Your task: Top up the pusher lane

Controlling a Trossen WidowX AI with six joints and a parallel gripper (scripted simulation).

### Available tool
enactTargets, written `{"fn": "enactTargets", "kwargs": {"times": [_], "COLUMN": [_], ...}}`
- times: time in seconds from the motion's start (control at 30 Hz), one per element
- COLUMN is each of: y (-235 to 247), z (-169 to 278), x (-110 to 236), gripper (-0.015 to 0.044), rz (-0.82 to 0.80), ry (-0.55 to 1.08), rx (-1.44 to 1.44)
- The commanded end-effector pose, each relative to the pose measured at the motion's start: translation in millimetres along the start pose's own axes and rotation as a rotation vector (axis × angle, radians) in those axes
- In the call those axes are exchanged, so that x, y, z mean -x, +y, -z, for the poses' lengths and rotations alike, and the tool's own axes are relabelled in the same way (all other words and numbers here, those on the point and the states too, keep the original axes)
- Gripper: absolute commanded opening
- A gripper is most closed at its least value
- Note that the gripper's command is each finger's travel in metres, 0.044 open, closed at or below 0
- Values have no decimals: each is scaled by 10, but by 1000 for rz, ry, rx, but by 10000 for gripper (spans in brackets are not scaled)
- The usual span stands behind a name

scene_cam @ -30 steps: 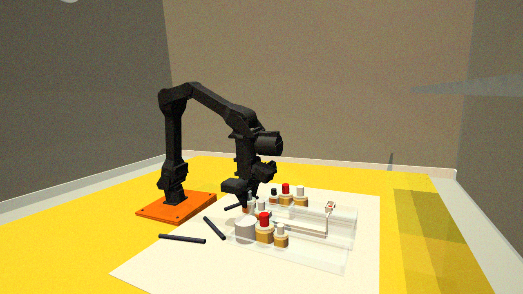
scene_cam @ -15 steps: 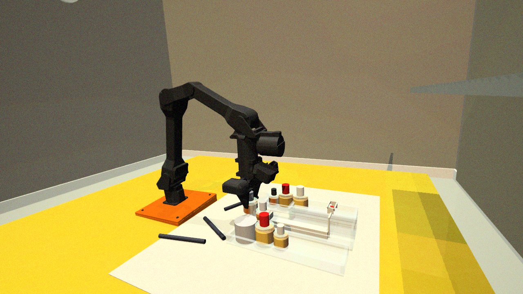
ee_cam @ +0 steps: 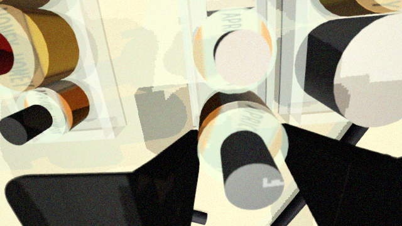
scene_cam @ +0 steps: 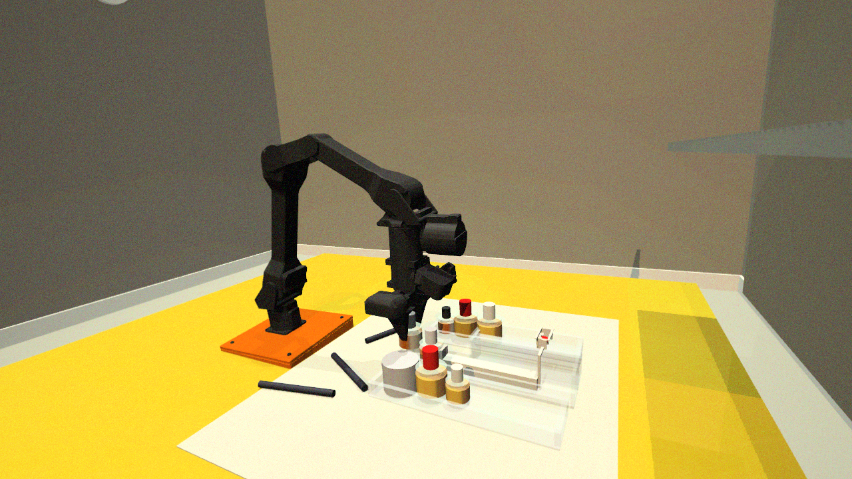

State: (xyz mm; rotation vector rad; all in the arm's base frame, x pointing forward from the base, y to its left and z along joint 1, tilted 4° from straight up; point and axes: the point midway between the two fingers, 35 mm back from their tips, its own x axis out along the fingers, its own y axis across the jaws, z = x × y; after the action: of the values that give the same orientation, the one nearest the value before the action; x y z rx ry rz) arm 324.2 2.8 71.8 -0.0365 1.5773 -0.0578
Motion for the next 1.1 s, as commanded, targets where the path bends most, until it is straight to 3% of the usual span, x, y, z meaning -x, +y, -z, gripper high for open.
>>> {"fn": "enactTargets", "kwargs": {"times": [0.0, 1.07], "y": [-3, -3], "z": [-74, -187], "x": [-16, -13], "gripper": [0, 0], "rz": [3, 3], "ry": [-14, -15], "rx": [5, 5]}}
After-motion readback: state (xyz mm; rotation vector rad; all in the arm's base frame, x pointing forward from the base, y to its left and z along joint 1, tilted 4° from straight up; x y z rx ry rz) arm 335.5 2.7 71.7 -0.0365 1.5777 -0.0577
